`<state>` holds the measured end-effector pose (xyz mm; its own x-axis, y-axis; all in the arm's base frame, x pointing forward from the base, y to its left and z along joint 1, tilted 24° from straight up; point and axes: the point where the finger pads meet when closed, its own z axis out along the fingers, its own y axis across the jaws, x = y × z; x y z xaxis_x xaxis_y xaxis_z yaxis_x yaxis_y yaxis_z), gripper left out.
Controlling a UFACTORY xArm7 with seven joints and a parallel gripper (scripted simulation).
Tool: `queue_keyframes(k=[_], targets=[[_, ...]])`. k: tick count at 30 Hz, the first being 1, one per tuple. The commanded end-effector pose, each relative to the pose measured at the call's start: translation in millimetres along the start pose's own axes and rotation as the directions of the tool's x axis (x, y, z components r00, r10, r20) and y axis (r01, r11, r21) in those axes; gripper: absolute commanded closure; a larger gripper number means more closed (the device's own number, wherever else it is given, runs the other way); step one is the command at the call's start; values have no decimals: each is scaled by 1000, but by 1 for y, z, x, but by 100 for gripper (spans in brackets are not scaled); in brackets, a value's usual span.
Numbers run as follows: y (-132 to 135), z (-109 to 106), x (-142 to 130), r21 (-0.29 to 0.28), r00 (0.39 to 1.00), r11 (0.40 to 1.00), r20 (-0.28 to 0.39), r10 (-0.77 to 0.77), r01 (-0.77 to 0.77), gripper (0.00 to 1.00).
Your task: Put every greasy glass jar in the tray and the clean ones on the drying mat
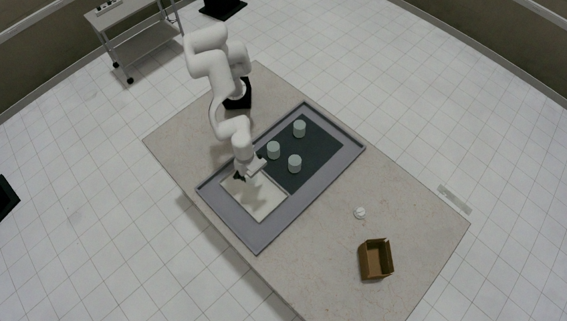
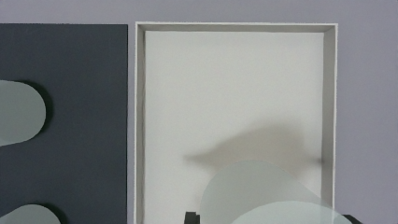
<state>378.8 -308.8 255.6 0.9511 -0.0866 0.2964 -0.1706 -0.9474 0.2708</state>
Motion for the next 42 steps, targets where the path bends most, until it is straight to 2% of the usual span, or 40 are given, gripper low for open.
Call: queue_keyframes(k=[1, 40, 42], targets=[[1, 10, 1, -1, 1000, 1000, -3, 0, 0, 100], [1, 102, 1, -1, 1000, 1000, -3, 0, 0, 100], [1, 102, 1, -1, 1000, 1000, -3, 0, 0, 100]])
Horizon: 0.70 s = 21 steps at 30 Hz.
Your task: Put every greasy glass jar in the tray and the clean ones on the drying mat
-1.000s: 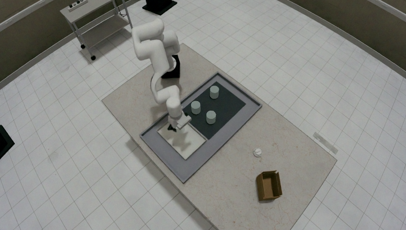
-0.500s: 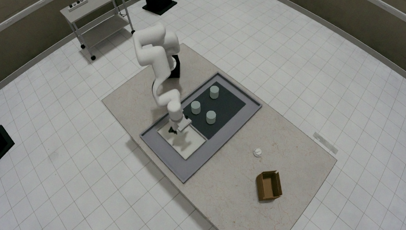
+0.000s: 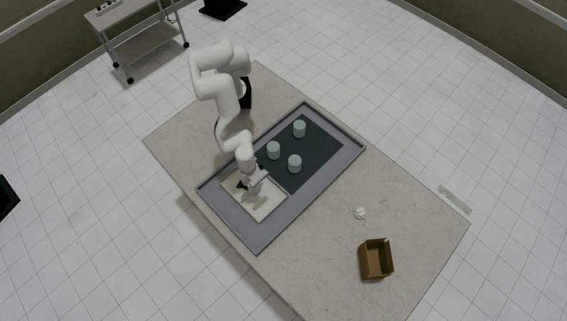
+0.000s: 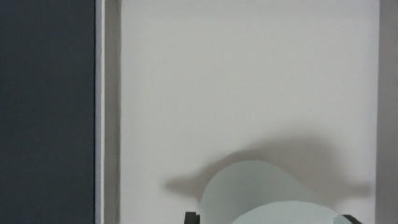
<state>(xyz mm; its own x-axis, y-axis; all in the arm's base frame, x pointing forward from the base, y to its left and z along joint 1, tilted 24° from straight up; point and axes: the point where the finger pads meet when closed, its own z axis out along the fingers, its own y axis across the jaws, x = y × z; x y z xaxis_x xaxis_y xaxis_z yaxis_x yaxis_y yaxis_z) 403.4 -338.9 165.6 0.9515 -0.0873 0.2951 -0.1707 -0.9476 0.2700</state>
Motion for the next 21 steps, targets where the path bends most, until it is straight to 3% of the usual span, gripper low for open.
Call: queue_keyframes(k=[1, 21], targets=[[1, 6, 2, -2, 1000, 1000, -4, 0, 0, 100], [1, 21, 2, -2, 1000, 1000, -4, 0, 0, 100]])
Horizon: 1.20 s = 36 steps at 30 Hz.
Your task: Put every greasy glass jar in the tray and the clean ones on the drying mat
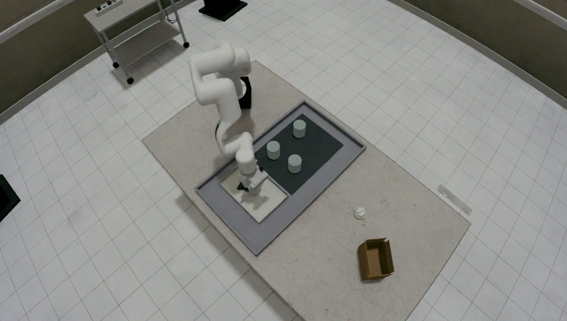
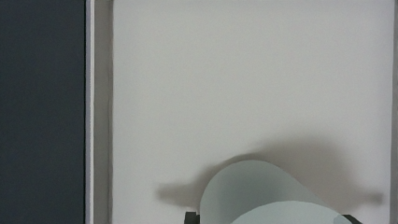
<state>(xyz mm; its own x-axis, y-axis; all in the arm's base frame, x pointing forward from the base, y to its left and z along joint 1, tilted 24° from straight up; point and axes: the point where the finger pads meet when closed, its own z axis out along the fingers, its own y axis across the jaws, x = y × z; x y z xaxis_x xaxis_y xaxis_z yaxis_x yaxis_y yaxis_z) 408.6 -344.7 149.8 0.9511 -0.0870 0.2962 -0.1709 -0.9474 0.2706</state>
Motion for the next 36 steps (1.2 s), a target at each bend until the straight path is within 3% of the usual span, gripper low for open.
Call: queue_keyframes(k=[1, 14, 15, 36], targets=[[1, 4, 1, -2, 1000, 1000, -3, 0, 0, 100], [1, 14, 1, -2, 1000, 1000, -3, 0, 0, 100], [1, 14, 1, -2, 1000, 1000, -3, 0, 0, 0], [1, 14, 1, -2, 1000, 1000, -3, 0, 0, 0]])
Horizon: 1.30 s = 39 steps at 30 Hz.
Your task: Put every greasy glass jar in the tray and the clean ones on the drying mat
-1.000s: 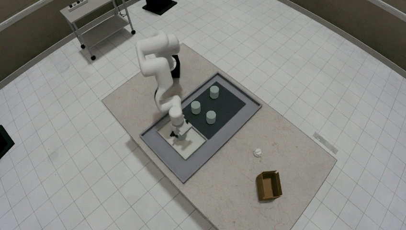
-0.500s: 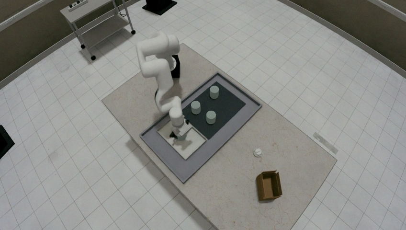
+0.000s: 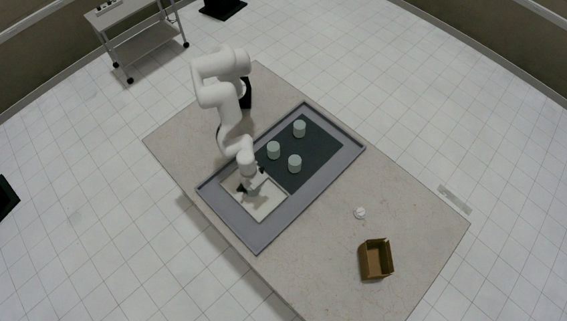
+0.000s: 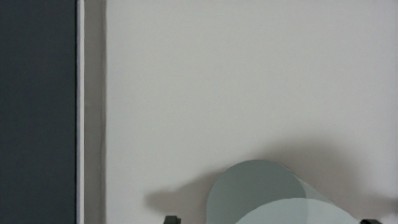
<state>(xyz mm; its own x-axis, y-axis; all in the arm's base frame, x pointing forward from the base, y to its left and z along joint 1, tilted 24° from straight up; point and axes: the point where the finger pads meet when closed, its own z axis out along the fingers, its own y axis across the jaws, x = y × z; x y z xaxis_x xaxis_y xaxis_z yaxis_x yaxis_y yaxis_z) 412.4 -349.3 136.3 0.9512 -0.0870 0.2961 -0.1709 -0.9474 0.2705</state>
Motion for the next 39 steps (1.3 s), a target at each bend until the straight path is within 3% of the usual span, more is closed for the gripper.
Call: queue_keyframes(k=[1, 11, 34, 39], targets=[[1, -1, 1, -2, 1000, 1000, -3, 0, 0, 0], [1, -21, 1, -2, 1000, 1000, -3, 0, 0, 0], [1, -102, 1, -2, 1000, 1000, -3, 0, 0, 0], [1, -102, 1, -2, 1000, 1000, -3, 0, 0, 0]])
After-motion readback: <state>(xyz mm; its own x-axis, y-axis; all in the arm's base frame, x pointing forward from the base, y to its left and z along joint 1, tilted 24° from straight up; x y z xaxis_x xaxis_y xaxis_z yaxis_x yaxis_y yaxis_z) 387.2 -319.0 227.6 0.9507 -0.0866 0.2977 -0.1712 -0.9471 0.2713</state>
